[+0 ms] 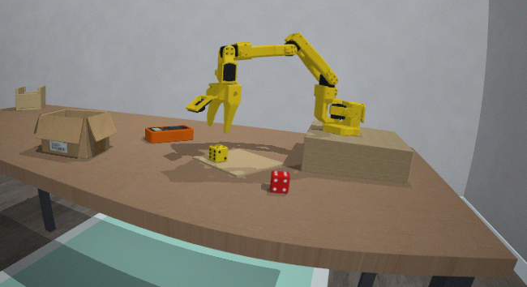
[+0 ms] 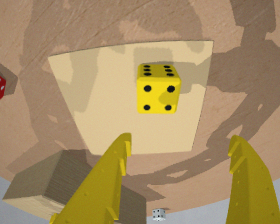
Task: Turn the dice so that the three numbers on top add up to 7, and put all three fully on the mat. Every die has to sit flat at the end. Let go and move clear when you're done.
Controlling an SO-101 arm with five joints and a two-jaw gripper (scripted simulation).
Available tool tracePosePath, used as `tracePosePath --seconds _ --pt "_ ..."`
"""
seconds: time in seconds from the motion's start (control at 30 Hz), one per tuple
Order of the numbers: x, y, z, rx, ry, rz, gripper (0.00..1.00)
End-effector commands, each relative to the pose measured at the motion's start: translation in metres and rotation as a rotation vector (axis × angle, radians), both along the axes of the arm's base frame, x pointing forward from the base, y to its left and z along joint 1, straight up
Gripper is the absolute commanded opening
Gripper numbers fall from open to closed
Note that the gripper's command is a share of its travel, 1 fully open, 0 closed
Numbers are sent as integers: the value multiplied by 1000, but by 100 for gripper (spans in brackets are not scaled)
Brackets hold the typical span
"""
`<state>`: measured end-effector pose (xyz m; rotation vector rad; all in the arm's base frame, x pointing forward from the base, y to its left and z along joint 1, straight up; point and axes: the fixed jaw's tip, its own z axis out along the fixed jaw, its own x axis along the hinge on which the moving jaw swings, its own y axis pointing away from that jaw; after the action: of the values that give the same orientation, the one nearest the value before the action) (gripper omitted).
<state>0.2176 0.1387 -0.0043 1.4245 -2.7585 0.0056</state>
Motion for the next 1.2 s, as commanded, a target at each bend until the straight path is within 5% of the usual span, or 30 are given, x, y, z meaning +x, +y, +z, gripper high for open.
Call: tracePosePath --seconds 0.0,0.63,1.17 --pt "4 5 13 29 -45 17 36" --pt "25 18 120 249 -411 17 35" --pt "27 15 128 260 -438 12 35"
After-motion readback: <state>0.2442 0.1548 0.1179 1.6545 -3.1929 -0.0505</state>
